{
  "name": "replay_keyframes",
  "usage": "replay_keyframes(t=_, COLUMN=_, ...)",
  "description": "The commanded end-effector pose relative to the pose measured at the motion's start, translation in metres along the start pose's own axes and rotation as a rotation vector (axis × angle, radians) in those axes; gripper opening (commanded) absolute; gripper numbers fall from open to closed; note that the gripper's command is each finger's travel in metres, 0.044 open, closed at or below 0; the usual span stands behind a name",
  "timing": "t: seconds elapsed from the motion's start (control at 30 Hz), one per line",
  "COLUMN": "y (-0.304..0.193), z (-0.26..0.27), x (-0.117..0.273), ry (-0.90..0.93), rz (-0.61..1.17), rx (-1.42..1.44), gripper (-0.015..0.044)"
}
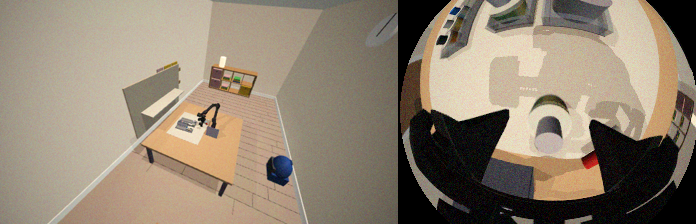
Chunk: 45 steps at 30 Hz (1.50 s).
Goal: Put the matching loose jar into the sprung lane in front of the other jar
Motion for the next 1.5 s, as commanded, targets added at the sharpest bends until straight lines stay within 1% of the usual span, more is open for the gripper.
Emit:
replay_keyframes(t=0.0, y=-0.002, z=0.001, x=-0.003, ry=-0.003, rz=0.006, rx=0.008, gripper=0.0361)
replay_keyframes(t=0.23, y=-0.002, z=0.001, x=-0.003, ry=-0.003, rz=0.006, rx=0.008, gripper=0.0177)
replay_keyframes(t=0.43, y=-0.002, z=0.001, x=-0.003, ry=-0.003, rz=0.006, rx=0.008, gripper=0.0138)
replay_keyframes(t=0.53, y=-0.001, z=0.001, x=0.000, ry=-0.001, rz=0.006, rx=0.008, gripper=0.0059)
replay_keyframes(t=0.6, y=0.000, z=0.002, x=0.009, ry=0.002, rz=0.006, rx=0.008, gripper=0.0006)
replay_keyframes(t=1.17, y=-0.007, z=-0.004, x=0.098, ry=0.002, rz=0.008, rx=0.009, gripper=0.0000)
replay_keyframes(t=1.33, y=-0.007, z=-0.005, x=0.101, ry=0.001, rz=0.008, rx=0.009, gripper=0.0000)
replay_keyframes(t=1.47, y=0.003, z=0.003, x=0.098, ry=0.002, rz=0.007, rx=0.017, gripper=0.0000)
Point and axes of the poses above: the point midway between the two fingers, 35 mm back from their tips, its own x axis back along the fingers, its own z axis across the jaws, y = z × x, the point moved 8 cm from there along x, back along the fingers, and after that the axes turned 7 degrees about -x, right-handed, at the moved point
